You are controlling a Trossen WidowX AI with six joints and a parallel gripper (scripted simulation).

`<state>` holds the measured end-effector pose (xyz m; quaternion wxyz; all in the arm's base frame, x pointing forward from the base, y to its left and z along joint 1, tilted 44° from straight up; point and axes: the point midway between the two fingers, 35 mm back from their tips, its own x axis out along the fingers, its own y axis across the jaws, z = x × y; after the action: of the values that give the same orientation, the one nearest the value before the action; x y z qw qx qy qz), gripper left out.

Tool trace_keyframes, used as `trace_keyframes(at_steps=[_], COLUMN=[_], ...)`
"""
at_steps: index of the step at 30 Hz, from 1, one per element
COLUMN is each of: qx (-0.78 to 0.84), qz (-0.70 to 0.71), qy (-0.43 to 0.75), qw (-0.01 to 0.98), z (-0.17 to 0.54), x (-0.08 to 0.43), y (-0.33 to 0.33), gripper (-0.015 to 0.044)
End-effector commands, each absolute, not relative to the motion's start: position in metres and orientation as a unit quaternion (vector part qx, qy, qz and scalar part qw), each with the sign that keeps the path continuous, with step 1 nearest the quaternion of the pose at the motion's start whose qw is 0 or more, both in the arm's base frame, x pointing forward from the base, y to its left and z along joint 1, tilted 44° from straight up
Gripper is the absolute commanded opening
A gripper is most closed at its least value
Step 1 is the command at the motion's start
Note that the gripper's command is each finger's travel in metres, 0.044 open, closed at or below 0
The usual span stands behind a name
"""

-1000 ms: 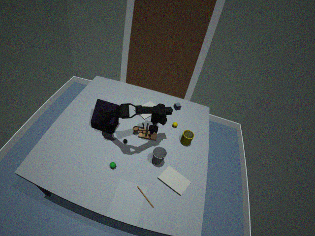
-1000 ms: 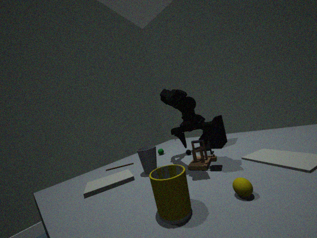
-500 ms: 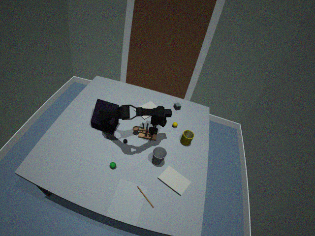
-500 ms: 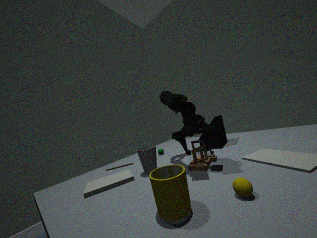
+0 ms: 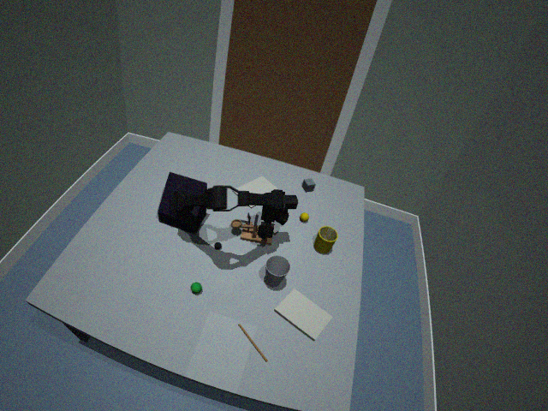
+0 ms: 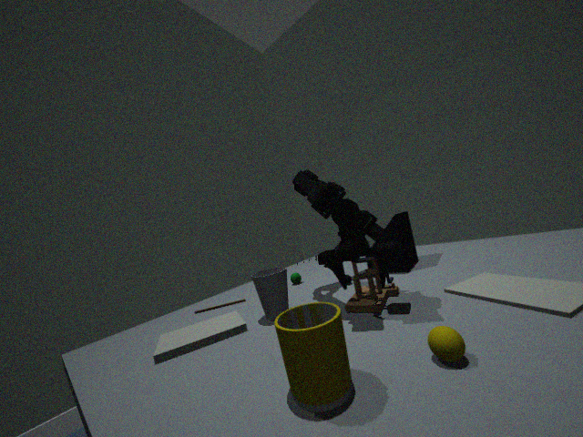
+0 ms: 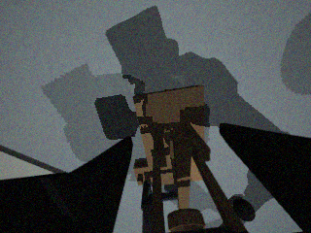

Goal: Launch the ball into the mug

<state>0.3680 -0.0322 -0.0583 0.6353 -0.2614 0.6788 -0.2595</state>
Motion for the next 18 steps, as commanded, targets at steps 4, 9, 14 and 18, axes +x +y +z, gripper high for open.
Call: trace_keyframes(at_steps=[4,9,14,18], qx=[-0.265,-0.262,-0.262,-0.262], qz=[-0.259,-0.260,-0.260,-0.260], qy=[0.680,0.679,0.679,0.679], qw=[0.633,0.634,0.634,0.634], z=[-0.0667,-0.0654,-0.0654,-0.0654], x=[0.3653,0.3664,0.3664,0.3664], y=[-0.0408,-0.0396,-0.0396,-0.0396], gripper=[0.0440,0.0387,0.0256,0.0151])
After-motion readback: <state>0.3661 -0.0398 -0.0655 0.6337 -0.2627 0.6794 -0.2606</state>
